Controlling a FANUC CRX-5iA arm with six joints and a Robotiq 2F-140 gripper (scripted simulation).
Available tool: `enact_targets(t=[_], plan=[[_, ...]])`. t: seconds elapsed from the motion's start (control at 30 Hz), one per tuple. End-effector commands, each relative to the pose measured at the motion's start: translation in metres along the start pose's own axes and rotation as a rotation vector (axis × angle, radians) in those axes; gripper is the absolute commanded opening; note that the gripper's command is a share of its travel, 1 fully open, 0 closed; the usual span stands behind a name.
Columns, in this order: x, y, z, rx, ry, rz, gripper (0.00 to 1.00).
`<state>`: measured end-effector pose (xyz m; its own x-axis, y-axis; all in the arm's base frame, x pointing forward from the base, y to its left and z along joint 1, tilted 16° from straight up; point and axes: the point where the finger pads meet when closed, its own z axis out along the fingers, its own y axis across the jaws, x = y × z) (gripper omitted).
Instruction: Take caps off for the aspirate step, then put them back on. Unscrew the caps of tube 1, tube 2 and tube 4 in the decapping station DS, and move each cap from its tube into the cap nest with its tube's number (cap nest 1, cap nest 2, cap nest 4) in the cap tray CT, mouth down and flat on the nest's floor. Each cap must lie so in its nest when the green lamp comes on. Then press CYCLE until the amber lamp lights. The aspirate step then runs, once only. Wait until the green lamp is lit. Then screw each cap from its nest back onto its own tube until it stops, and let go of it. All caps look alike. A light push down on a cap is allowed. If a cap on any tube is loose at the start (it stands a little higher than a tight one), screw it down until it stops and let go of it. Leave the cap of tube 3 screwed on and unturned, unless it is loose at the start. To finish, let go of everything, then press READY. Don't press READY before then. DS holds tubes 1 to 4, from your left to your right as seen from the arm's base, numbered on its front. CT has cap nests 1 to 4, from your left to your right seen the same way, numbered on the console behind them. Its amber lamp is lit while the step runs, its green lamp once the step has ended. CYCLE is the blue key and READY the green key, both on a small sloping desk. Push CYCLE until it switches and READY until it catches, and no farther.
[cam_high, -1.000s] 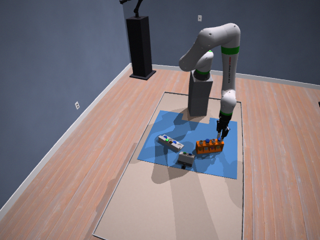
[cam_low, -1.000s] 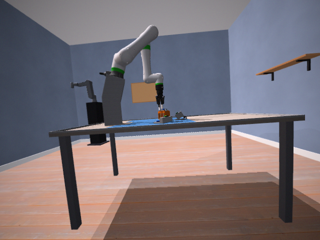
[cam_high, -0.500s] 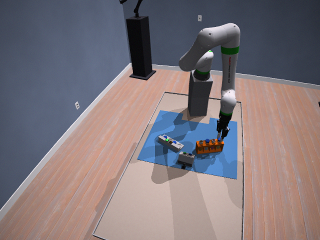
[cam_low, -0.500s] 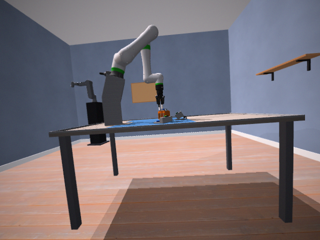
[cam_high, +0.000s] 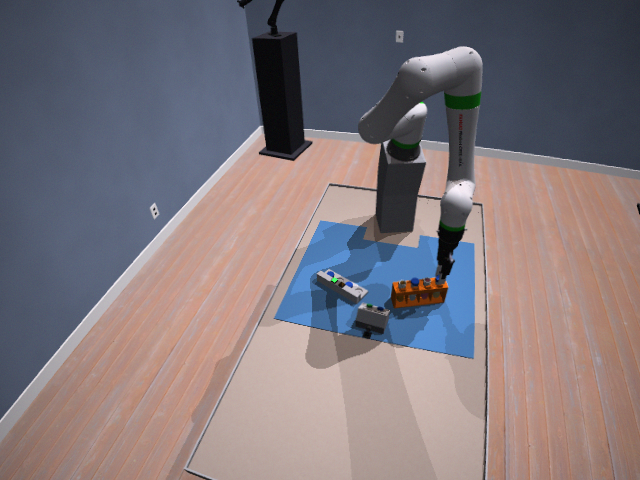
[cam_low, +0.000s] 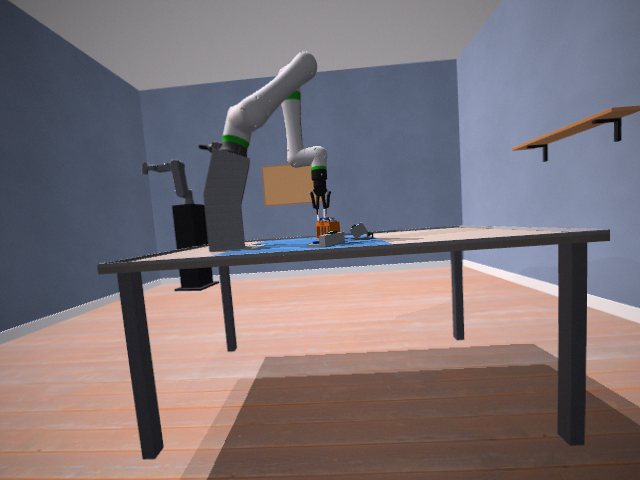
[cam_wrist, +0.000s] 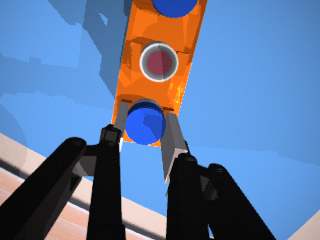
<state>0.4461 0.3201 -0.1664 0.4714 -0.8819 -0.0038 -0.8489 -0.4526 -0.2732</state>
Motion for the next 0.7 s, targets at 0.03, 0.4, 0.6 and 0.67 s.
enact_targets(t=[0.03, 0.4, 0.6, 0.67], plan=[[0.0004, 0.0007, 0.0007, 0.006, 0.007, 0.179, 0.0], [0.0004, 0.0007, 0.001, 0.007, 0.006, 0.365, 0.0], [0.0004, 0.0007, 0.001, 0.007, 0.006, 0.365, 0.35], [0.0004, 0.0007, 0.001, 0.007, 0.006, 0.365, 0.35]])
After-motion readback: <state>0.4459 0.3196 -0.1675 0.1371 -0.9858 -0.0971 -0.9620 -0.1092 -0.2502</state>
